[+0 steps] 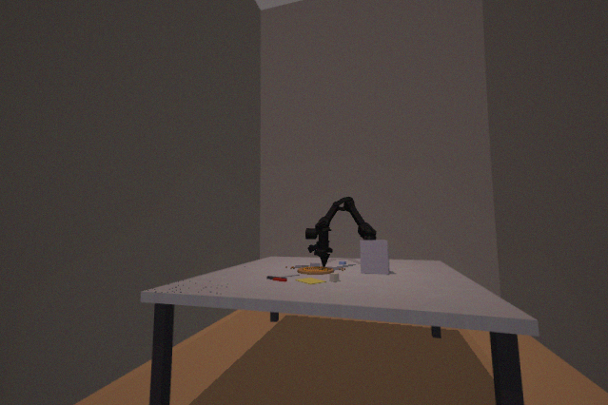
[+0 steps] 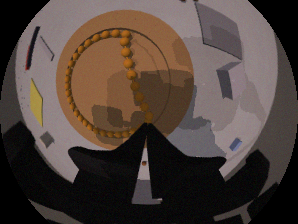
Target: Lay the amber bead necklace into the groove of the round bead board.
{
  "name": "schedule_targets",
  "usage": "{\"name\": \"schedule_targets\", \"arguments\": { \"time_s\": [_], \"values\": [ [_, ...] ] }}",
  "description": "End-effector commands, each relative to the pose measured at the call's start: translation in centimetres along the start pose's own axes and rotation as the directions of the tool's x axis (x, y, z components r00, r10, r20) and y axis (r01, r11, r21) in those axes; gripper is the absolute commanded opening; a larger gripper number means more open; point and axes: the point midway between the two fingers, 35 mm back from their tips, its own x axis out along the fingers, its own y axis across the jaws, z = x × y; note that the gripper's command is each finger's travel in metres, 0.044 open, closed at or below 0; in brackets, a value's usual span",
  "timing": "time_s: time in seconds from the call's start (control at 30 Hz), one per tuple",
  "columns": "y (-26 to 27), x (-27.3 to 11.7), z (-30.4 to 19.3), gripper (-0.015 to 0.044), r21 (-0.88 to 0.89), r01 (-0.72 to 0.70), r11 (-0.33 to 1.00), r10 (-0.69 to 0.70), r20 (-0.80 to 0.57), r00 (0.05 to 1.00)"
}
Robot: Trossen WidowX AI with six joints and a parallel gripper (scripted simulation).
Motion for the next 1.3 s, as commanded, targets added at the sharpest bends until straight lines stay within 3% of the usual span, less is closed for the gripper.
{"name": "schedule_targets", "arguments": {
  "time_s": [0.0,0.5,1.07,1.27],
  "values": [
    [0.0,-0.4,0.1,0.0,0.004,-0.003,1.0,0.003,0.002,1.0],
    [-0.1,0.7,-0.1,0.0,0.003,-0.003,1.0,0.003,0.002,1.0],
    [-0.1,0.2,0.0,0.044,0.004,-0.003,1.0,0.003,0.003,1.0],
    [-0.1,-0.4,0.0,0.044,0.004,-0.003,1.0,0.003,0.002,1.0]
  ]
}}
